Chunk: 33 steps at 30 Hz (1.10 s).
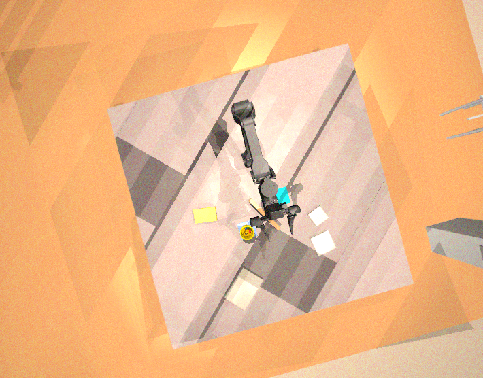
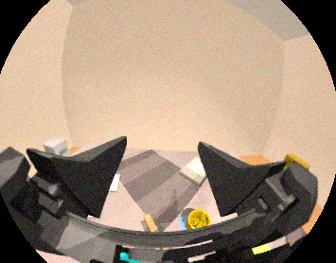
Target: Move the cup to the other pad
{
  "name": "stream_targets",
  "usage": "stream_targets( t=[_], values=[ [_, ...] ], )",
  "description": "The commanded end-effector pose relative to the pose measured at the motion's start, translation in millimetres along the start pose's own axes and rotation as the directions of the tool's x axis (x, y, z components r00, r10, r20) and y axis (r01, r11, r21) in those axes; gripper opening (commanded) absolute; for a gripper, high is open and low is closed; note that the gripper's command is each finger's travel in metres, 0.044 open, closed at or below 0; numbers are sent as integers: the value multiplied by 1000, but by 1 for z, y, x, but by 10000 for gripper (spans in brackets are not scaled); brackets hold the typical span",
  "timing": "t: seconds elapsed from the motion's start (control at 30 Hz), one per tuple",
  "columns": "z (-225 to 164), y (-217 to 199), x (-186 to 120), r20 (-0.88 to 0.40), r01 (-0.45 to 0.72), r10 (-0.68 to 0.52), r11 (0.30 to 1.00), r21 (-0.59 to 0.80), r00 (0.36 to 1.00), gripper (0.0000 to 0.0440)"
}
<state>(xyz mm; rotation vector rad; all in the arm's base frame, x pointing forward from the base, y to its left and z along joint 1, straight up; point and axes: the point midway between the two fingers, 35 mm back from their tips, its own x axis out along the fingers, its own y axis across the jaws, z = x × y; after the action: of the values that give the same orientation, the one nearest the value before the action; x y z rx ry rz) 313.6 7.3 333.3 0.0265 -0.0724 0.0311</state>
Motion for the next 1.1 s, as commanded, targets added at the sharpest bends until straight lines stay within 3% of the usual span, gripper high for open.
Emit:
stream_targets(
  t=[0.0,0.37,0.43,0.53,0.73,1.07],
  values=[
    [0,0,1,-6,3,-3,1000,2,1000,374],
    [-12,1,9,-127,30,-24,998,47,992,85],
    [-15,2,11,-156,34,-25,998,57,988,52],
    [-19,4,15,-199,34,-19,997,74,980,58],
    [-24,9,22,-280,41,-8,993,112,960,129],
    [-37,17,31,-425,74,6,983,171,905,117]
  ],
)
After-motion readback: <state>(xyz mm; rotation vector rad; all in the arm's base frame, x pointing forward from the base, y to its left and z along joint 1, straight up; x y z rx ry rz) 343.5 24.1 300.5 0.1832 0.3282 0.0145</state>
